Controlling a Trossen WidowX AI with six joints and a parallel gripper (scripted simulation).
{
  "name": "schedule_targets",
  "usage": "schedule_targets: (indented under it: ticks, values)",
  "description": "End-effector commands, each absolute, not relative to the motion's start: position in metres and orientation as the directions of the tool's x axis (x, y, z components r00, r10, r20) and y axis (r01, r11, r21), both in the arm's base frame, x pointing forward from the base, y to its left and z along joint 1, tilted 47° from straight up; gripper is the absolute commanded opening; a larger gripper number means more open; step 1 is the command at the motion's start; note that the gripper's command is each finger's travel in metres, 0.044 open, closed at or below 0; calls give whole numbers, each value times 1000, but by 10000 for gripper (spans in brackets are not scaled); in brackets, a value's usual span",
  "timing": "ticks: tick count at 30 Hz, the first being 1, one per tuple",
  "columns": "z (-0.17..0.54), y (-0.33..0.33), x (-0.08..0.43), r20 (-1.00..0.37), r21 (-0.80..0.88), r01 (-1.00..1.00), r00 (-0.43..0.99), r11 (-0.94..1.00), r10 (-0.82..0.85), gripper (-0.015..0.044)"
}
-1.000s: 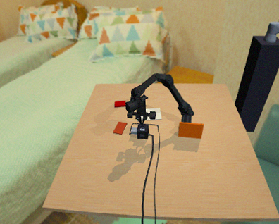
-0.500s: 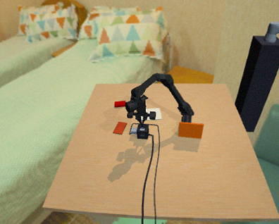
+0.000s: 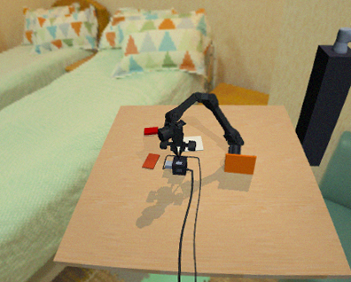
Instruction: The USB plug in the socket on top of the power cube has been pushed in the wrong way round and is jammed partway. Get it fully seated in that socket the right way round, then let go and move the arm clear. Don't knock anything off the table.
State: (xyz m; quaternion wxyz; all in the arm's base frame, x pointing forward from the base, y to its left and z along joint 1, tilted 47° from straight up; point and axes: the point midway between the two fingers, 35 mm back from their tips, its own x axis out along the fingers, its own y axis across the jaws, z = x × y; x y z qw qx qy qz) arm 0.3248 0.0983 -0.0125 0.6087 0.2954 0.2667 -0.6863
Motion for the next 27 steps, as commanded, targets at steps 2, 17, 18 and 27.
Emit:
schedule_targets:
  ticks: [2,17,18,27]
  values:
    - [-14,98,325,-734,-8,993,-86,-119,-673,0]
    - [-15,97,325,-739,-3,992,-86,-123,-668,0]
    - [-15,97,325,-739,-3,992,-86,-123,-668,0]
    - [-16,96,325,-739,-3,992,-85,-123,-668,0]
